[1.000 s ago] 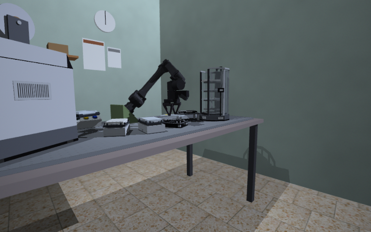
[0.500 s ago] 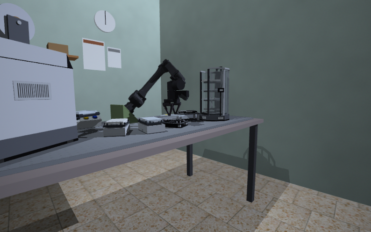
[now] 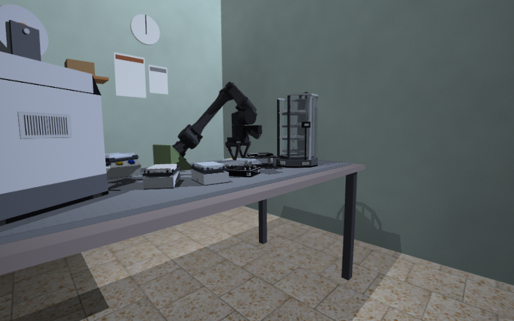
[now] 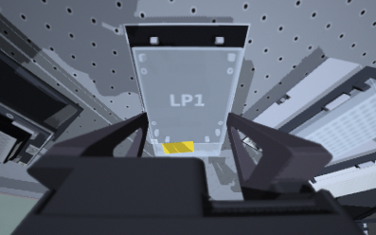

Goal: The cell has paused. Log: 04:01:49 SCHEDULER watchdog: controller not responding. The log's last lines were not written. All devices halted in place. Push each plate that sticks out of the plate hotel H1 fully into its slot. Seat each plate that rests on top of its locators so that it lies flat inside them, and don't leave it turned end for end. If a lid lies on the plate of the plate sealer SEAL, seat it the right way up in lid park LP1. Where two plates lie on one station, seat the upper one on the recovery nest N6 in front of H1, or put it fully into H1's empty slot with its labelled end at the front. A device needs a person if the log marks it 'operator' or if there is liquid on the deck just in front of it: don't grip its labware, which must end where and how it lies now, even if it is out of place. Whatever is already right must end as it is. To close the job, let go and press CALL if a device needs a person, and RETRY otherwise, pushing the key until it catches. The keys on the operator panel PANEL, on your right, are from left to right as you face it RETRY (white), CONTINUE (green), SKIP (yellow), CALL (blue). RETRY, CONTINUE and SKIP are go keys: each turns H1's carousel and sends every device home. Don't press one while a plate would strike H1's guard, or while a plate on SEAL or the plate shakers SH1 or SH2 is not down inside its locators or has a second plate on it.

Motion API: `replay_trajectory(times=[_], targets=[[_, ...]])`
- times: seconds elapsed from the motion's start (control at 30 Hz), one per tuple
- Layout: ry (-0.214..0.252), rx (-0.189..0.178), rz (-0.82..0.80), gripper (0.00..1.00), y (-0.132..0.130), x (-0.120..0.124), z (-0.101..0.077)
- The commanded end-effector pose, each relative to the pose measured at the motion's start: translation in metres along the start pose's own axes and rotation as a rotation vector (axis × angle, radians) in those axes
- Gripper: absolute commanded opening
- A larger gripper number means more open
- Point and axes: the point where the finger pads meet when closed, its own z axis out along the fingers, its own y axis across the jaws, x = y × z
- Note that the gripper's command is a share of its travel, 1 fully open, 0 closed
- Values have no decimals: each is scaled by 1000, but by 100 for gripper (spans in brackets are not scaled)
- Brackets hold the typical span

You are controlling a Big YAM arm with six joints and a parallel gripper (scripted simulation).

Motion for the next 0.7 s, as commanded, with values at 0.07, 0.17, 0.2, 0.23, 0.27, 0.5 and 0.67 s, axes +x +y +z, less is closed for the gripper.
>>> replay_trajectory(times=[0.07,0.17,0.2,0.23,0.27,0.5,0.67], targets=[[19,-9,-2,82,3,1,14],[19,-10,-2,82,3,1,15],[19,-10,-2,82,3,1,16],[19,-10,-2,82,3,2,16],[19,-10,-2,82,4,2,17],[19,-10,-2,82,4,2,19],[19,-10,-2,82,4,3,22]])
